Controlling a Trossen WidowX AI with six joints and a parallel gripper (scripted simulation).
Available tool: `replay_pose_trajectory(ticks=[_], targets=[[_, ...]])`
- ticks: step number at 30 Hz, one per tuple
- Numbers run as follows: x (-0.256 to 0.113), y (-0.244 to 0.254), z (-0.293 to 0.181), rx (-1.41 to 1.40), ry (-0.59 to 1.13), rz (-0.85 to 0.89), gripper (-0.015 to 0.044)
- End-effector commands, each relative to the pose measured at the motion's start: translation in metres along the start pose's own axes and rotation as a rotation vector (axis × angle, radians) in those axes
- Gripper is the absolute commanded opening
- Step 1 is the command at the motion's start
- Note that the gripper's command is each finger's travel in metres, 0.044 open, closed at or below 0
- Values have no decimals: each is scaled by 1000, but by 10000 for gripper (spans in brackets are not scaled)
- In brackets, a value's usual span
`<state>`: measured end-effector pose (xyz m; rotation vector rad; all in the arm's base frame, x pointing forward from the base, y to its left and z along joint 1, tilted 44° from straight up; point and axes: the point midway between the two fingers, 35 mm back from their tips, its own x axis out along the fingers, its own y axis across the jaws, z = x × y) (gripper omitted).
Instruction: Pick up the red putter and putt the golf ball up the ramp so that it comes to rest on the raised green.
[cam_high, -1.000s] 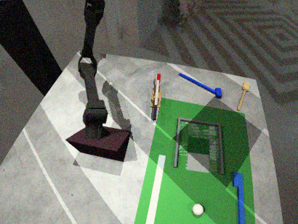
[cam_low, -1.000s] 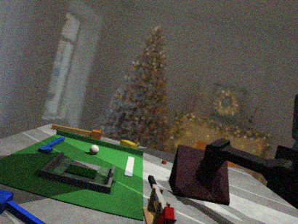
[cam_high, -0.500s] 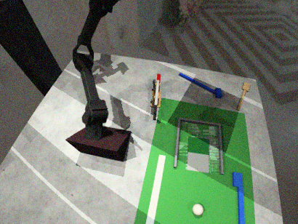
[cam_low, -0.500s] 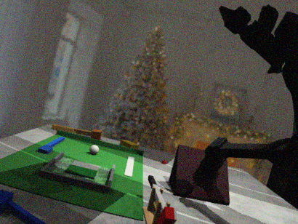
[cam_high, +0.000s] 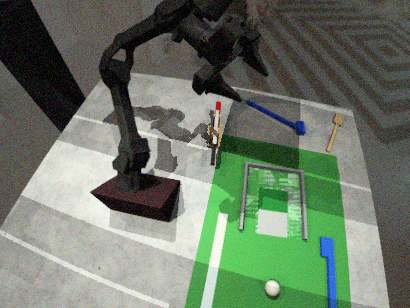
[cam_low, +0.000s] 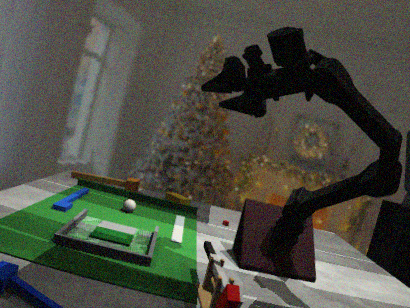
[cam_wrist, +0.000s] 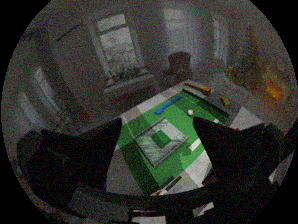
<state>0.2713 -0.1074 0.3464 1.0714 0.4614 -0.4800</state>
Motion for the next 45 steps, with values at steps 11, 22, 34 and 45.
replay_pose_trajectory(ticks=[11,22,34,45], targets=[[68,-37,-196,514,946,-295,440],[48,-55,-267,777,1254,-590,440],[53,-60,-289,777,1255,-589,440],[62,-64,-310,778,1256,-588,440]])
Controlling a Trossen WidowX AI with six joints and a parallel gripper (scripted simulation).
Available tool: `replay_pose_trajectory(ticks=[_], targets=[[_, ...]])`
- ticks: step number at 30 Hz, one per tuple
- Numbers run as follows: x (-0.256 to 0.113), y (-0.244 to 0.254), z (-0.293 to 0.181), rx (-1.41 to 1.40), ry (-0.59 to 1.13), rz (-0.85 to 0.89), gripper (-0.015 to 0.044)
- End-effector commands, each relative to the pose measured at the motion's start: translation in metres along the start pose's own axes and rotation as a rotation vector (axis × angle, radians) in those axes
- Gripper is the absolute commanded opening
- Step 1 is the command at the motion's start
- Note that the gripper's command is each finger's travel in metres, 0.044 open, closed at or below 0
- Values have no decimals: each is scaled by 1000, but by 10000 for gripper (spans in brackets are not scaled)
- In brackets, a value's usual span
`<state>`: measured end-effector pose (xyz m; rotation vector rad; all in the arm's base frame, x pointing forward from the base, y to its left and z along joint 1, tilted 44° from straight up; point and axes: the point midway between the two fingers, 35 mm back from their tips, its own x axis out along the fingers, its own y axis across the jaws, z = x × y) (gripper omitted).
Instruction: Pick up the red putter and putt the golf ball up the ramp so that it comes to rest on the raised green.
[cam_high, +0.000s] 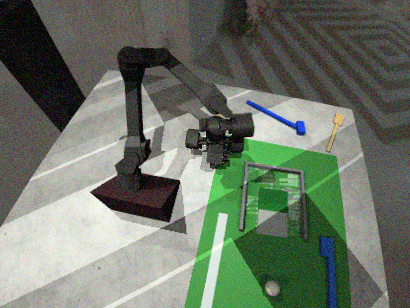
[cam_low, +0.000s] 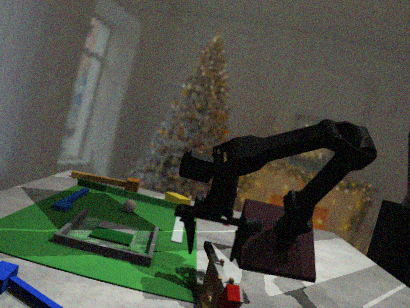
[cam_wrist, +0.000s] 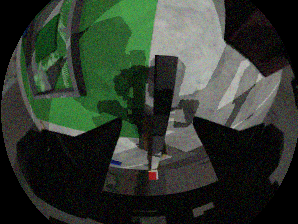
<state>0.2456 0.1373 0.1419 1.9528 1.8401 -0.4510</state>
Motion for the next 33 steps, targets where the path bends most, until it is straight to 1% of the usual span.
replay_pose_trajectory(ticks=[1,18,33], targets=[[3,0,1,1,-3,2,440],[25,0,7,1,-2,2,440],[22,1,5,-4,2,4,46]])
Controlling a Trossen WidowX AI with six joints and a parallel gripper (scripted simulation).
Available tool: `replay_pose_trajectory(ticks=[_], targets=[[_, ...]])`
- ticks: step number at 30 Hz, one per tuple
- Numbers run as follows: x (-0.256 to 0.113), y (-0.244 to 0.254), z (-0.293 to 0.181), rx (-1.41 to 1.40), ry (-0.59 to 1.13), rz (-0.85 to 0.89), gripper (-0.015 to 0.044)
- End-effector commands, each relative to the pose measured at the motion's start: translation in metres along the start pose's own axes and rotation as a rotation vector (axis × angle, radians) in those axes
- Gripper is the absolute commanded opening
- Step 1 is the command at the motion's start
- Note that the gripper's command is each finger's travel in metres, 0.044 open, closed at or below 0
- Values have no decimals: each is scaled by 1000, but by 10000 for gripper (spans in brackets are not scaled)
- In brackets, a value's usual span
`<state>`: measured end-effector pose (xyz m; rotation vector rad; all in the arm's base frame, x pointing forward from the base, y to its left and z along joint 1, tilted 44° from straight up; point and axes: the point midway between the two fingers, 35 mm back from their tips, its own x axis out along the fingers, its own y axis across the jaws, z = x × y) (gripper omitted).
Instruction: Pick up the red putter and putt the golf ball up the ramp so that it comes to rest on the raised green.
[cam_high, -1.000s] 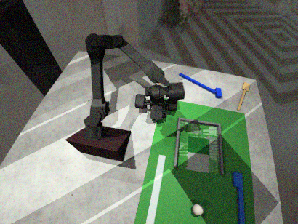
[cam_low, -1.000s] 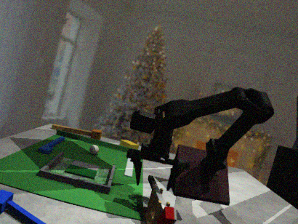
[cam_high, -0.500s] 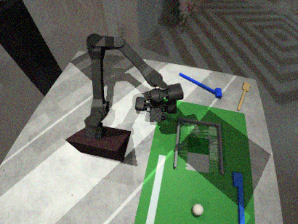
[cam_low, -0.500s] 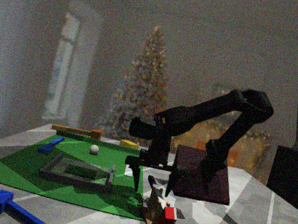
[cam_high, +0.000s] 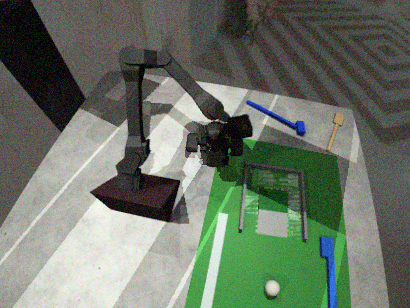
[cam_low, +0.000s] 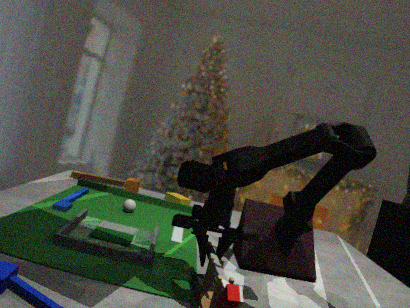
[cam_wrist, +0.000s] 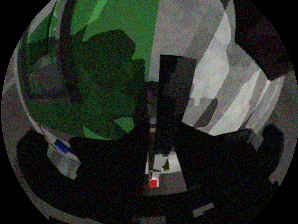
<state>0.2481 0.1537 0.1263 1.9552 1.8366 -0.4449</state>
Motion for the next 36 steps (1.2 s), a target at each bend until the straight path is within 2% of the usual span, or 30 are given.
replay_pose_trajectory(ticks=[1,6,30,36], targets=[[0,0,0,-1,0,0,40],[-1,0,0,-1,-1,0,0],[-93,1,-24,2,-7,-2,0],[-92,6,-14,34,-34,3,0]])
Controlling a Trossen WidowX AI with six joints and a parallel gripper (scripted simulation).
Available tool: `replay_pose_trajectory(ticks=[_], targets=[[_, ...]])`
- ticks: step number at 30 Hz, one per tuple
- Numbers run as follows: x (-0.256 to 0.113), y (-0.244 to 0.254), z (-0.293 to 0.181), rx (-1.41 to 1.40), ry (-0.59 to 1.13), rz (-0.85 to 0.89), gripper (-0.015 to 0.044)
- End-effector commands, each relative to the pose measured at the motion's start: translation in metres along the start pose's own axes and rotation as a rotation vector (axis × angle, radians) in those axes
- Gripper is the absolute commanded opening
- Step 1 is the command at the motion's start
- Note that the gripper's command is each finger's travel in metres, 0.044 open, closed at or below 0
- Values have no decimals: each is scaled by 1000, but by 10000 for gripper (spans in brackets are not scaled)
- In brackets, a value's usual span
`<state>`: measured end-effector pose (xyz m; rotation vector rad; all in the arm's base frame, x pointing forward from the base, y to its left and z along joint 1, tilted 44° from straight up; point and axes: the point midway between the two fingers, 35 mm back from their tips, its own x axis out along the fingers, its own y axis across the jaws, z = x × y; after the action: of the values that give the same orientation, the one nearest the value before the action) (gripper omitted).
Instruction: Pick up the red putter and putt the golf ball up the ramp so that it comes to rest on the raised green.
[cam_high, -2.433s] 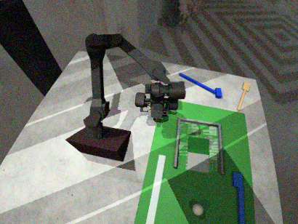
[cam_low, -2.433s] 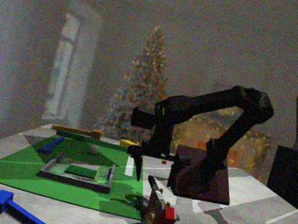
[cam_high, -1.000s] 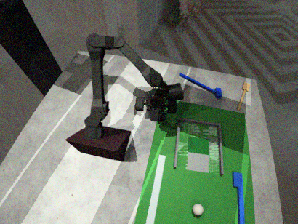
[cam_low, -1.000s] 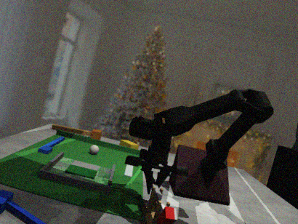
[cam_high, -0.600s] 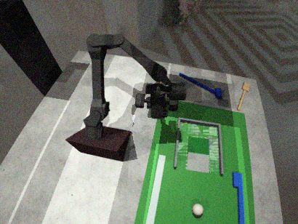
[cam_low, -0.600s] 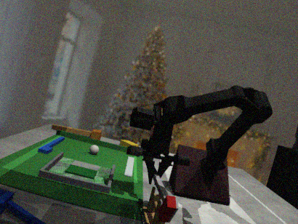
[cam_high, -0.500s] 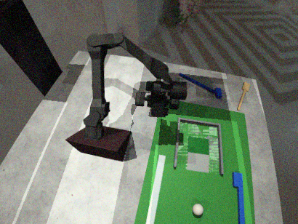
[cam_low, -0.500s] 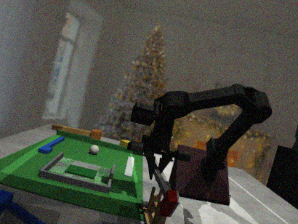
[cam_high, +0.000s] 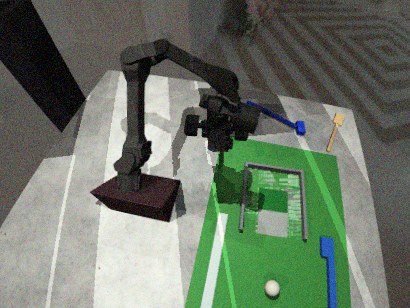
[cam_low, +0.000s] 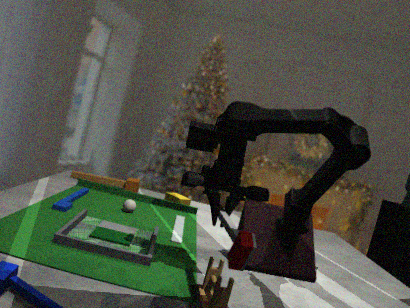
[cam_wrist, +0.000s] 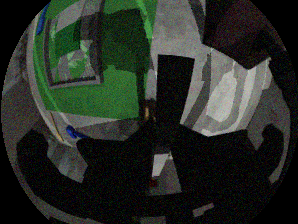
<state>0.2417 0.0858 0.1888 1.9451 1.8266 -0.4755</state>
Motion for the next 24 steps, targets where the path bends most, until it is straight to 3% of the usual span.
replay_pose_trajectory(ticks=[1,24], targets=[[-3,7,10,43,-19,10,0],[-52,64,150,548,-227,157,0]])
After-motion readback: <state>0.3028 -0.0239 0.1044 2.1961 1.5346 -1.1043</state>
